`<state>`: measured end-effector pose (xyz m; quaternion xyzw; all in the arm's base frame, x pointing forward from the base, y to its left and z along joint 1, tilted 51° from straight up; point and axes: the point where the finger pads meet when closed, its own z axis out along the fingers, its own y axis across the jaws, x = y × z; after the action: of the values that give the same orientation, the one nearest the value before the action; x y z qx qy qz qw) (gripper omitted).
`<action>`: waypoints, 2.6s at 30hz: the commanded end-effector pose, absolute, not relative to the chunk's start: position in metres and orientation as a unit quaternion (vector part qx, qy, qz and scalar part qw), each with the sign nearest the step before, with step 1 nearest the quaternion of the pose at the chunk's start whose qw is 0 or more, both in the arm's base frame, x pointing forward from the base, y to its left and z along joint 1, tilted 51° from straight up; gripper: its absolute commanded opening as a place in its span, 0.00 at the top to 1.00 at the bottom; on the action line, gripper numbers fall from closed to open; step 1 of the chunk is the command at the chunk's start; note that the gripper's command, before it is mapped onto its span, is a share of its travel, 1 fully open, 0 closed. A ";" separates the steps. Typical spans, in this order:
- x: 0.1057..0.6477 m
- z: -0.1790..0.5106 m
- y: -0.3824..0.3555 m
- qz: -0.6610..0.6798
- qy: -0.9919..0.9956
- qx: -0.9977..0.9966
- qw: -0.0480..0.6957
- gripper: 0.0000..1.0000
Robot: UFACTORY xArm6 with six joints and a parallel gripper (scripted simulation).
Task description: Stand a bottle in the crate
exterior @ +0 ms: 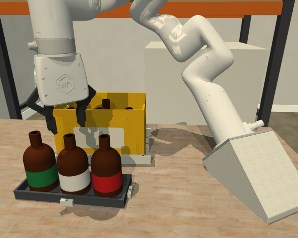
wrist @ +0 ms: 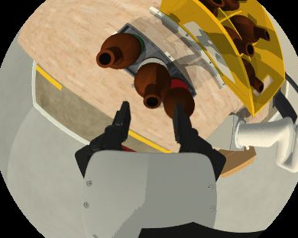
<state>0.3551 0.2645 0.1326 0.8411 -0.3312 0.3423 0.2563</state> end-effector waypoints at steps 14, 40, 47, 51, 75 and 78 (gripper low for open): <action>0.355 0.133 0.266 0.343 -0.331 0.842 0.255 0.35; 0.361 0.124 0.256 0.343 -0.331 0.841 0.255 0.35; 0.364 0.120 0.252 0.343 -0.331 0.841 0.255 0.35; 0.366 0.117 0.249 0.343 -0.331 0.842 0.255 0.35; 0.372 0.108 0.239 0.343 -0.331 0.842 0.255 0.35; 0.372 0.108 0.239 0.343 -0.331 0.842 0.255 0.35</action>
<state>0.3715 0.2381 0.1070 0.8412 -0.3312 0.3422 0.2563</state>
